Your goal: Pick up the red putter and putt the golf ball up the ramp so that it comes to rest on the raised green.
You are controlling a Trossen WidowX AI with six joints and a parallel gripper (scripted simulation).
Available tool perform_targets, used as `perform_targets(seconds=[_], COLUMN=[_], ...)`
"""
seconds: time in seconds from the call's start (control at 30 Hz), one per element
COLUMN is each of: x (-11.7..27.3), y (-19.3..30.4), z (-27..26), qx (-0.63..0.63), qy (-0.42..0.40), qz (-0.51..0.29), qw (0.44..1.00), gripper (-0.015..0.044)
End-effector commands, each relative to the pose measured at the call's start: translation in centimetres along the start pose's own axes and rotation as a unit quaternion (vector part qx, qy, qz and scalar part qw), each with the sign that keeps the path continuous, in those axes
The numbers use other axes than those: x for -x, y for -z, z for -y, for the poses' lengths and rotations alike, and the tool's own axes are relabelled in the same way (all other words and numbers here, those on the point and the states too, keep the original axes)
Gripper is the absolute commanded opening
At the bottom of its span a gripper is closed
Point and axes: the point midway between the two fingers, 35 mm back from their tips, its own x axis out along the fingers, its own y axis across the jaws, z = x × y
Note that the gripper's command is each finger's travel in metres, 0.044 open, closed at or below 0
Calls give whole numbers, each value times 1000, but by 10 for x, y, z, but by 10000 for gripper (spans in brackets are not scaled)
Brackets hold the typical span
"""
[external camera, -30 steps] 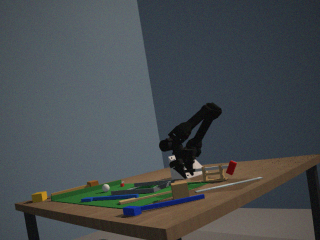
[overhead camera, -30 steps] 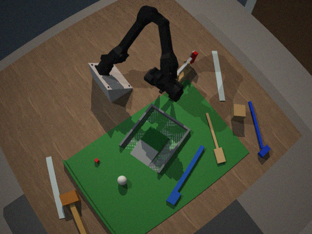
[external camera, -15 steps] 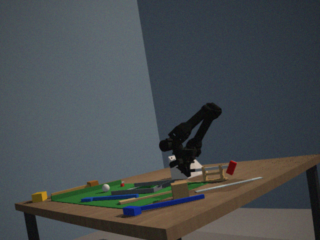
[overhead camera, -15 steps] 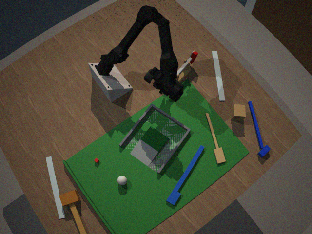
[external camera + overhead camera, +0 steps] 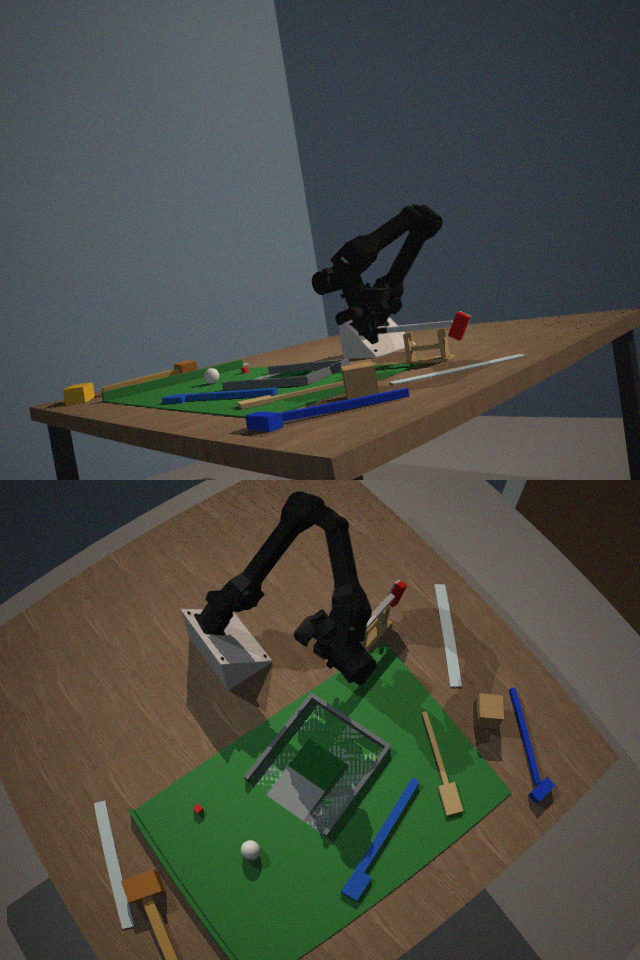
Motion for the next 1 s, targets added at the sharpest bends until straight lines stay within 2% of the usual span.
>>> perform_targets(seconds=[0.0, 0.37, 0.5, 0.73, 0.97], x=[17, 66, 62, 82, 111], y=[-3, -20, -16, 26, 81], z=[4, 0, -1, 6, 9], qx=[2, 1, -6, -108, -234], qy=[4, 3, 2, 9, 31], qz=[-1, 6, 0, -76, -170], qw=[1000, 1000, 1000, 991, 957], gripper=[0, 0, 0, 0, 0])
